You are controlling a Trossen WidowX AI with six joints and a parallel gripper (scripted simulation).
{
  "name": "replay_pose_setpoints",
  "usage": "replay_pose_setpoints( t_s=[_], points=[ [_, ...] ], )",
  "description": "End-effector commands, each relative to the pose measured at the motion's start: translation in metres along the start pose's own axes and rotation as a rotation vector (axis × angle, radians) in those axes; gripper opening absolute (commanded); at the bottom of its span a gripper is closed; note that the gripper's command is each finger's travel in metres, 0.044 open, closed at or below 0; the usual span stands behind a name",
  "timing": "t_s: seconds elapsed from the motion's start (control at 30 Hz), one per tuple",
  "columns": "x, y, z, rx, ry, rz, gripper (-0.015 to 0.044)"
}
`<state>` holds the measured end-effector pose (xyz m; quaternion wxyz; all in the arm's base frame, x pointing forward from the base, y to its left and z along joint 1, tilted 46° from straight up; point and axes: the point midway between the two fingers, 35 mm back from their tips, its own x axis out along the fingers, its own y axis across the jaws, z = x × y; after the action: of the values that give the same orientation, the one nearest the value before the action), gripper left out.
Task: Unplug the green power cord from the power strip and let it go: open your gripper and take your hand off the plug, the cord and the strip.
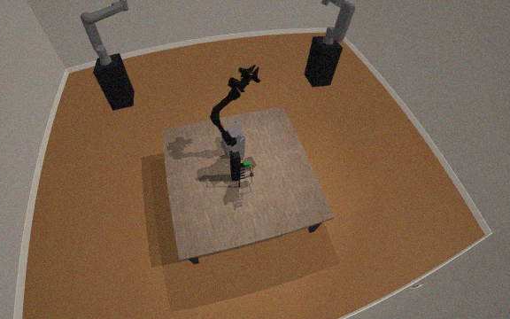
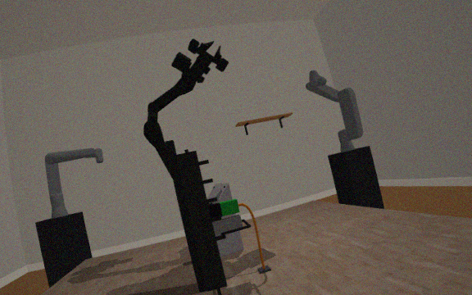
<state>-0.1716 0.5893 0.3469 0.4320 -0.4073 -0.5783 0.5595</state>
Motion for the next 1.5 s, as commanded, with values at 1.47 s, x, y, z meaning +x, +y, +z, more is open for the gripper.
replay_pose_setpoints(
  t_s=[1.47],
  points=[
    [-0.551,0.303,-0.288,0.866,1.998,1.615,0.0160]
  ],
)
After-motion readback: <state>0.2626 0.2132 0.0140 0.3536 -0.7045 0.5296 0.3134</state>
